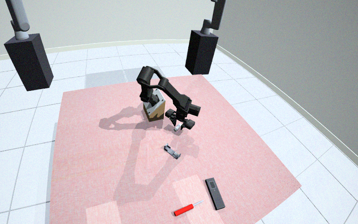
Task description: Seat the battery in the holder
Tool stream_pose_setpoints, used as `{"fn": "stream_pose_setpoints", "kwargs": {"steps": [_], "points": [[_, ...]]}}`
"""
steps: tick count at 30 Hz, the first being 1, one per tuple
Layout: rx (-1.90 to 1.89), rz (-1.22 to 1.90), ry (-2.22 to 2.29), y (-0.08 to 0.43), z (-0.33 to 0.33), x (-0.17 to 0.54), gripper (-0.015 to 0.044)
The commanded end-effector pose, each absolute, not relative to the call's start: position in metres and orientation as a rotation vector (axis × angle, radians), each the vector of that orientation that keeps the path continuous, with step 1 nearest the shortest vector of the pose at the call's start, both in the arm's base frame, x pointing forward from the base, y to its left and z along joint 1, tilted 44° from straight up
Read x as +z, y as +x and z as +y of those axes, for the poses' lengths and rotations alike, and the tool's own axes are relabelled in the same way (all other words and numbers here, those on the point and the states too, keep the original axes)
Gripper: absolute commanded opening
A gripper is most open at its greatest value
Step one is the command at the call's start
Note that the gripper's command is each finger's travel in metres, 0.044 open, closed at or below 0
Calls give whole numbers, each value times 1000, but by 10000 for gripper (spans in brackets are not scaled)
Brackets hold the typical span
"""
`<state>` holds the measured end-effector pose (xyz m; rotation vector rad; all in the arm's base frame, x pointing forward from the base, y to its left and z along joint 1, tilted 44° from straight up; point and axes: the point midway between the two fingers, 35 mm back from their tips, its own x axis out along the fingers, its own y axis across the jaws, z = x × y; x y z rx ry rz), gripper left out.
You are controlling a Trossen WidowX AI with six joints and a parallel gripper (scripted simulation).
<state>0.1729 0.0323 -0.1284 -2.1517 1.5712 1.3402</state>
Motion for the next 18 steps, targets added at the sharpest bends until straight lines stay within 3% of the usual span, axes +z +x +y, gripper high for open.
{"fn": "stream_pose_setpoints", "kwargs": {"steps": [1,5,10,18], "points": [[1343,1577,-2160,171,28,-130,202],[1343,1577,-2160,171,28,-130,97],[1343,1577,-2160,171,28,-130,66],[1346,1574,-2159,171,49,-110,66]]}}
